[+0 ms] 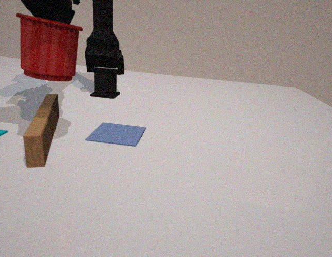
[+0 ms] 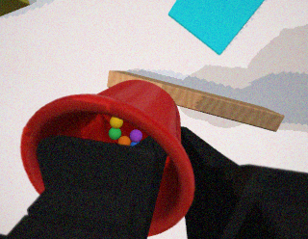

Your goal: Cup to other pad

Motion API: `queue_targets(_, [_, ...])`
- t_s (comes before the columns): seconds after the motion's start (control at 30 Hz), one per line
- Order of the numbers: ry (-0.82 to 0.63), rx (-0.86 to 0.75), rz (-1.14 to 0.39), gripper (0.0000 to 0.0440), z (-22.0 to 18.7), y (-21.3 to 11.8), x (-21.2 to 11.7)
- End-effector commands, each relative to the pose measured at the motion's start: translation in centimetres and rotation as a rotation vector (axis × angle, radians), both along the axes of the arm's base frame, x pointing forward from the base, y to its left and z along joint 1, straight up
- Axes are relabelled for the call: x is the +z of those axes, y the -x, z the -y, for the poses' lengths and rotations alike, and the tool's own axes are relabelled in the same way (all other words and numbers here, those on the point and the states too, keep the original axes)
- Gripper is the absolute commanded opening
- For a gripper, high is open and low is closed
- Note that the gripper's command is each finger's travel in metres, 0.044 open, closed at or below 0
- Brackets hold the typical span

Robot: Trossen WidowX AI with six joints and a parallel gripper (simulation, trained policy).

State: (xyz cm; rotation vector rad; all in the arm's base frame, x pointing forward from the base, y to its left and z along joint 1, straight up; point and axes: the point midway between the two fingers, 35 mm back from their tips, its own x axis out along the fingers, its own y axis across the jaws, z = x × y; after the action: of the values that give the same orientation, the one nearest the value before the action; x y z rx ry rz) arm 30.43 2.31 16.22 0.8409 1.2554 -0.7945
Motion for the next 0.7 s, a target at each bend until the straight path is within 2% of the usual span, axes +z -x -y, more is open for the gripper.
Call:
queue_targets(0.0, [0.006, -0.022, 0.027, 0.0000, 1.1, -0.8, 0.3])
queue_targets(0.67, [0.039, -0.165, 0.106, 0.0000, 8.5, -3.6, -1.5])
